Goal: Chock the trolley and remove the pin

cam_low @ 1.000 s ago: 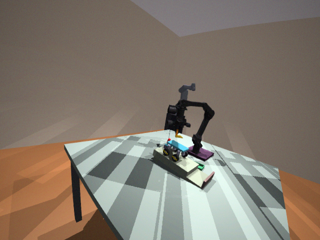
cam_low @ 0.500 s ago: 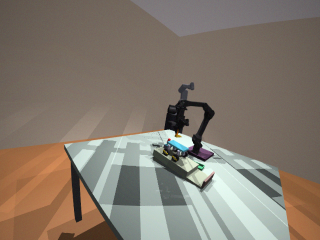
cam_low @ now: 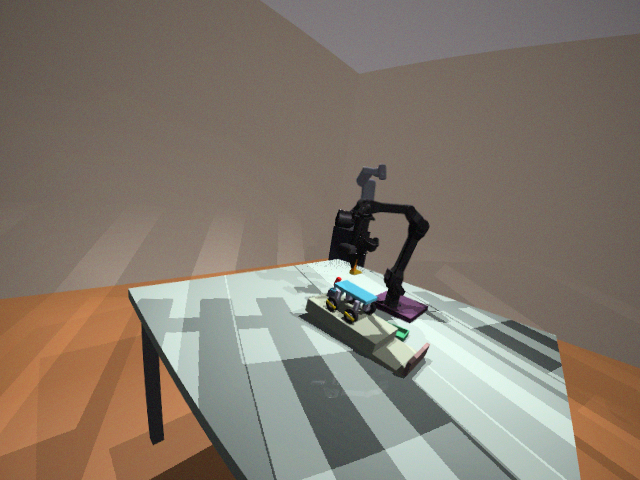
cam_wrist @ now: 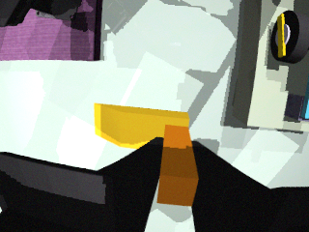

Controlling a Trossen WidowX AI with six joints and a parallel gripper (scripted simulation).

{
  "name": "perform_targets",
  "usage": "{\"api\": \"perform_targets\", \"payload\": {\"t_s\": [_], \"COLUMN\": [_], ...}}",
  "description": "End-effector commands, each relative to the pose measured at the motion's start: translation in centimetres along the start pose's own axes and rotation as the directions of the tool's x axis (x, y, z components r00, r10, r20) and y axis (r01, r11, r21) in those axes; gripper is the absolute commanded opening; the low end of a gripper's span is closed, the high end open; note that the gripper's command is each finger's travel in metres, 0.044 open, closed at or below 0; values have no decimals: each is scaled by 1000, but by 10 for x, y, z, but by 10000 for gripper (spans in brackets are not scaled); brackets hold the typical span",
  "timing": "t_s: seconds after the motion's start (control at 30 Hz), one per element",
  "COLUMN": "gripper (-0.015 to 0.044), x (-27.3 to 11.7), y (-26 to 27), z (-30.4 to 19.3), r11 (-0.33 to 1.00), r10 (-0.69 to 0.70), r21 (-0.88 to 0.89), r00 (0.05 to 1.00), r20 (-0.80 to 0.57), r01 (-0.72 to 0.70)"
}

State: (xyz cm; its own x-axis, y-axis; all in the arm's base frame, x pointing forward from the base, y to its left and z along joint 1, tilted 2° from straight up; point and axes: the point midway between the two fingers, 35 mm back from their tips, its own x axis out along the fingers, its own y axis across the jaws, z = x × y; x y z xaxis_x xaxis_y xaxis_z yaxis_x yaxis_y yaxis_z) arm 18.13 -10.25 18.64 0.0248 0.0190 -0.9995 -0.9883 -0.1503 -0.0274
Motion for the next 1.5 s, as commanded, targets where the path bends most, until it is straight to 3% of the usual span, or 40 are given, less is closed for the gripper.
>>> {"api": "perform_targets", "payload": {"t_s": [0.0,1.47], "gripper": [0,0], "x": [1,8], "y": [-2,-44], "z": [9,150], "r11": [1000,1000], "r10": [5,0], "r21": [-4,-4], "r00": [1000,1000], "r20": [1,14], "r01": [-5,0]}}
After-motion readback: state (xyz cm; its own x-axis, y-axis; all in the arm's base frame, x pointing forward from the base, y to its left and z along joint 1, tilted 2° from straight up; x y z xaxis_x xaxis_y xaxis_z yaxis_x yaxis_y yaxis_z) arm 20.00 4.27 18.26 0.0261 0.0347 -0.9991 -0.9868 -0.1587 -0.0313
